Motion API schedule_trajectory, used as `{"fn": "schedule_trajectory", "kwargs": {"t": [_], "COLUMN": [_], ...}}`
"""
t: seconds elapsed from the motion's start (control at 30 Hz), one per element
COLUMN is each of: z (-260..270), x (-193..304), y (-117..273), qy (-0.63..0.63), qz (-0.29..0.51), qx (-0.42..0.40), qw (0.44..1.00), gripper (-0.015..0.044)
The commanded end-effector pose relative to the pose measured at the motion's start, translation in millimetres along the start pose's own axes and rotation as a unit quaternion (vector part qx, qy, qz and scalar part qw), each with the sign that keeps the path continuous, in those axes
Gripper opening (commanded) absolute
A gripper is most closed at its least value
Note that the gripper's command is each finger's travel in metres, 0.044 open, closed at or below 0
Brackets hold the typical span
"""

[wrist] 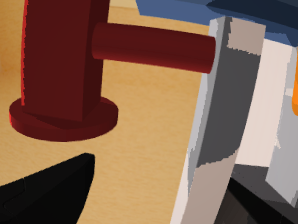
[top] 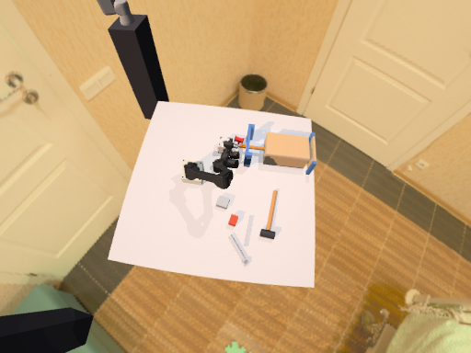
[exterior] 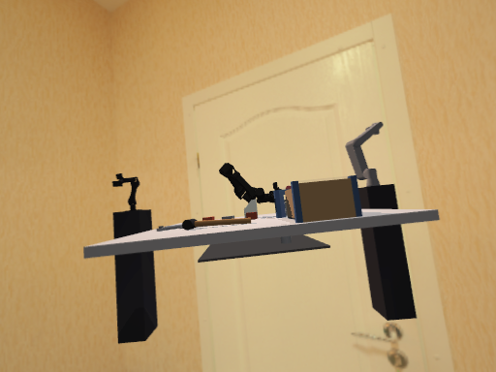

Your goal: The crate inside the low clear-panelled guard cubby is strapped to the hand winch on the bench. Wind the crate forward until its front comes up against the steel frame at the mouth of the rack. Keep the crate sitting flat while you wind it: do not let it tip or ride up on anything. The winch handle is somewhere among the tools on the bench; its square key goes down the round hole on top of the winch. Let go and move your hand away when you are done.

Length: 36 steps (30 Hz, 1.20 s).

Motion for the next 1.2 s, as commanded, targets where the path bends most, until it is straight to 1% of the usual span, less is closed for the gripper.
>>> {"fn": "schedule_trajectory", "kwargs": {"t": [0.0, 0.37, 0.4, 1.17], "z": [-3.6, -3.6, 1.9, 3.8], "x": [-0.2, -0.2, -0.7, -1.4], "y": [-0.1, -0.1, 0.0, 0.0], "qy": [0.002, 0.002, 0.000, 0.000], "qz": [-0.003, -0.003, 0.000, 0.000], "qx": [0.013, 0.013, 0.000, 0.000], "qw": [1.000, 1.000, 1.000, 1.000], "gripper": [0.0240, 0.0240, 0.0240, 0.0240]}}
Point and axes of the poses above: the point midway between the two fingers, 35 mm back from their tips, its own y axis back along the fingers, its own z axis across the jaws, x = y × z, the point moved 4 cm from there along y, back along the fingers, and after that the axes turned 8 degrees about y, right-handed, at the moved point
